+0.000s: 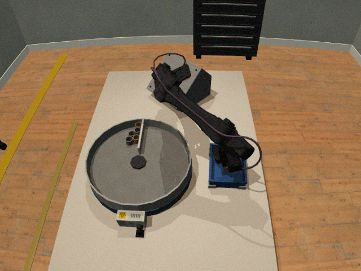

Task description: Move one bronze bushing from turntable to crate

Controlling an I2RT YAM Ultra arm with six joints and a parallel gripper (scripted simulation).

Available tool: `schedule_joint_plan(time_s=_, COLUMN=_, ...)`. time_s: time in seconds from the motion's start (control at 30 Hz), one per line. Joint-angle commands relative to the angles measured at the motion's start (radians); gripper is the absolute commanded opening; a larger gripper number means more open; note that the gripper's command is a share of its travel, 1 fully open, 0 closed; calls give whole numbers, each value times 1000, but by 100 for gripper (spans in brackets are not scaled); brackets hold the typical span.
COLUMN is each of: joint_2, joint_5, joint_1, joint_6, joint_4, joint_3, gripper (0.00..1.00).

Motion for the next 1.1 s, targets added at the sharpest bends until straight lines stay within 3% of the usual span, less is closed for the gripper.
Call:
schedule_joint_plan(time_s=0.0, joint_2=-6, joint_5=-6, joint_1=18, joint_6=-8, joint_4=5, joint_3=17, gripper=0)
schedule_joint_plan(time_s=1.07, joint_2=5, joint_5=-8, joint_1=16, joint_6=-12, joint_4=11, joint_3=20, gripper=0)
